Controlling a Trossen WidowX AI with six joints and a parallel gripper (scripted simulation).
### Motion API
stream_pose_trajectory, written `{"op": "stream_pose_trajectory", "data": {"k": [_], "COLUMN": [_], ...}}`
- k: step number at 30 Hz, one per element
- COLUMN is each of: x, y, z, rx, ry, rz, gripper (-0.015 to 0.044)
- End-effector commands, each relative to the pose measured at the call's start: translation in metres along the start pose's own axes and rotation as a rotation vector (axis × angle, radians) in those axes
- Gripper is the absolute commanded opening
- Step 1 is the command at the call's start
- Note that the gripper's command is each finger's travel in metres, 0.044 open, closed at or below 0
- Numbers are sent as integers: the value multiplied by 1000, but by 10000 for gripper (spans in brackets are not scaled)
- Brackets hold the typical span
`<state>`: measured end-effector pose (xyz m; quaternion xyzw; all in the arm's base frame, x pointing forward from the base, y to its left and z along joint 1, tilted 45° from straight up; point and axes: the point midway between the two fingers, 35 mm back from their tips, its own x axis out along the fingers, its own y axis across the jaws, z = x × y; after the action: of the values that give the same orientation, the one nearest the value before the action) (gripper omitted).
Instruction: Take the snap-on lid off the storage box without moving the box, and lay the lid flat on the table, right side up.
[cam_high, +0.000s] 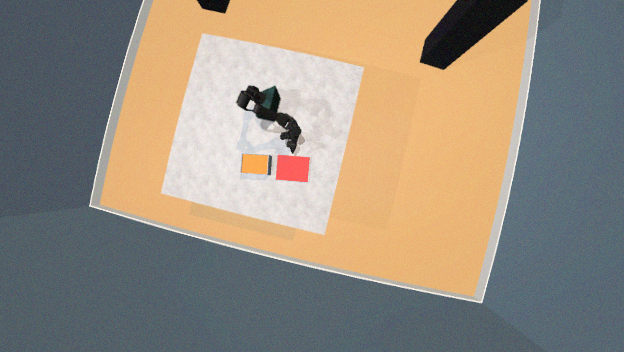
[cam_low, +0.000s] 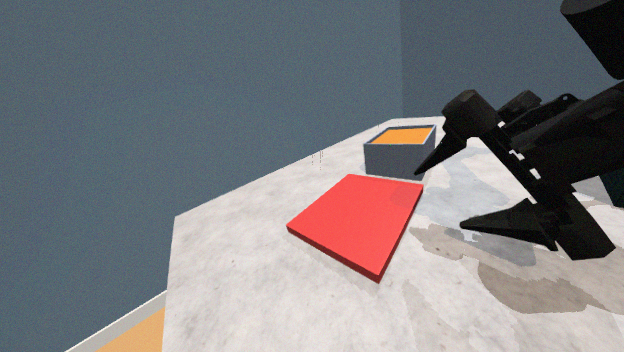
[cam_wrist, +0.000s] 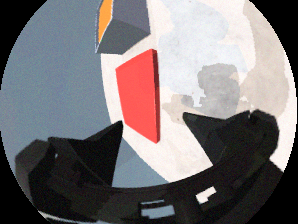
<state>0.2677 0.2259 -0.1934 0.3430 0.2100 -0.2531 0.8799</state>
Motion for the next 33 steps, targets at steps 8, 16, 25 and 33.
{"op": "stream_pose_trajectory", "data": {"k": [8, 16, 25, 33], "x": [-13, -26, -42, -56], "y": [-5, 4, 13, 21], "z": [0, -1, -2, -2], "rx": [-3, -2, -2, -2], "ry": [-3, -2, -1, 0], "rz": [-4, -4, -5, -5], "gripper": [440, 440, 440, 440]}}
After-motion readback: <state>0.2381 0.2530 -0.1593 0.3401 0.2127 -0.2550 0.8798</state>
